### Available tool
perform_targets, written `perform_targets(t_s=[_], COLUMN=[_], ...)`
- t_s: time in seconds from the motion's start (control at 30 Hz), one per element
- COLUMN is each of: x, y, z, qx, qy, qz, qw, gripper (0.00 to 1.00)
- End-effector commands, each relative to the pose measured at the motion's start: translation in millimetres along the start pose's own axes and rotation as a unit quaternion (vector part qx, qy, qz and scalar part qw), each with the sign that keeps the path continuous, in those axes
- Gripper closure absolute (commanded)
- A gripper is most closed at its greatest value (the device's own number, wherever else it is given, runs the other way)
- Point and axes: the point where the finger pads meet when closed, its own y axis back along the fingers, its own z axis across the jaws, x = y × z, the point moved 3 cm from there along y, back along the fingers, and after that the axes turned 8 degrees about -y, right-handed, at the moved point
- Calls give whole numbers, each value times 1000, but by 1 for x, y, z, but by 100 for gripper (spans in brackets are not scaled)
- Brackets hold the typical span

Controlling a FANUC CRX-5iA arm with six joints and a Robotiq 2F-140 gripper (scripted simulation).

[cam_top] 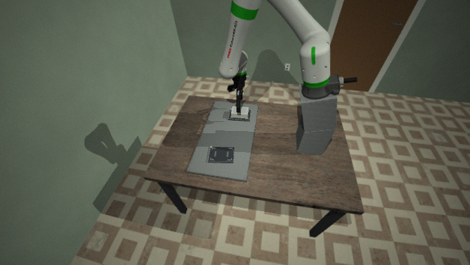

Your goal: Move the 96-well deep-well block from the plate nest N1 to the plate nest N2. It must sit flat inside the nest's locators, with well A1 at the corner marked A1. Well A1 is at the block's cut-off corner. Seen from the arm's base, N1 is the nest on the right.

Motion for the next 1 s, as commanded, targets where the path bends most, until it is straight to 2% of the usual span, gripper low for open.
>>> perform_targets(t_s=[0.0,0.97], x=[0,0], y=[1,-39], z=[1,1], qx=[2,2], qy=[0,0], qz=[1,1], qw=[1000,1000], gripper=[0,0])
